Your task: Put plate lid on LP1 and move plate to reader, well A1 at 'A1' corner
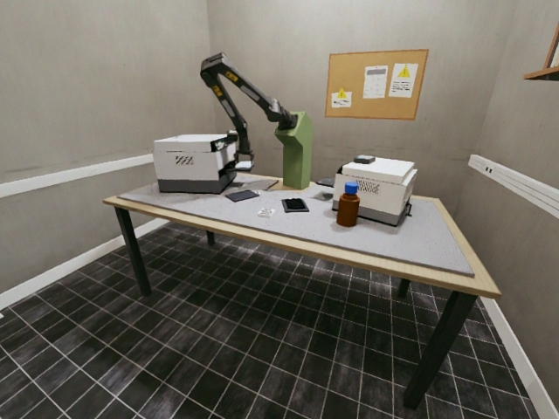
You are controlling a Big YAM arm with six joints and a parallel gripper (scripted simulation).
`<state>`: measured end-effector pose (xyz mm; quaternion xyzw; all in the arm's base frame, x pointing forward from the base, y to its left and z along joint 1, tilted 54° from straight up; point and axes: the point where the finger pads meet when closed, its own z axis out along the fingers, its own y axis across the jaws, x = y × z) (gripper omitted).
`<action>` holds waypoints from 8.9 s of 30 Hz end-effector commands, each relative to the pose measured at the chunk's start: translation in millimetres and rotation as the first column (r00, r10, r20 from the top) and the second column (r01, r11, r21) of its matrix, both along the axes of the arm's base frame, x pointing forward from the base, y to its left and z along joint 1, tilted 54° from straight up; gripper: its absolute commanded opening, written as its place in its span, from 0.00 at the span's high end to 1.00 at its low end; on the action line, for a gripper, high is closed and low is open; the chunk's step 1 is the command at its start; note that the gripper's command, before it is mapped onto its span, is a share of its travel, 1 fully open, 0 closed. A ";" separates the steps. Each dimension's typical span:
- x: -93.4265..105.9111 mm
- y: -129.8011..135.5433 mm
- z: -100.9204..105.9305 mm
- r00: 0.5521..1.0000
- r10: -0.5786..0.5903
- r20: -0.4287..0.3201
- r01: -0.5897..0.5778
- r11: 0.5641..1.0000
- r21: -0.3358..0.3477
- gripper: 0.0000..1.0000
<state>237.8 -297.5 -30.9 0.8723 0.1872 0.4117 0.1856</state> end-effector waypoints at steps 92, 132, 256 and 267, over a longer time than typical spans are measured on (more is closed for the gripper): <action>16.9 -0.6 -8.8 1.000 0.014 0.000 -0.014 1.000 0.002 0.14; 21.0 -0.5 -10.7 1.000 0.023 0.000 -0.023 1.000 0.005 0.00; -48.8 6.4 38.4 1.000 -0.009 0.002 0.009 1.000 -0.023 0.00; -70.6 5.5 61.1 1.000 -0.006 0.005 0.006 0.999 -0.041 0.00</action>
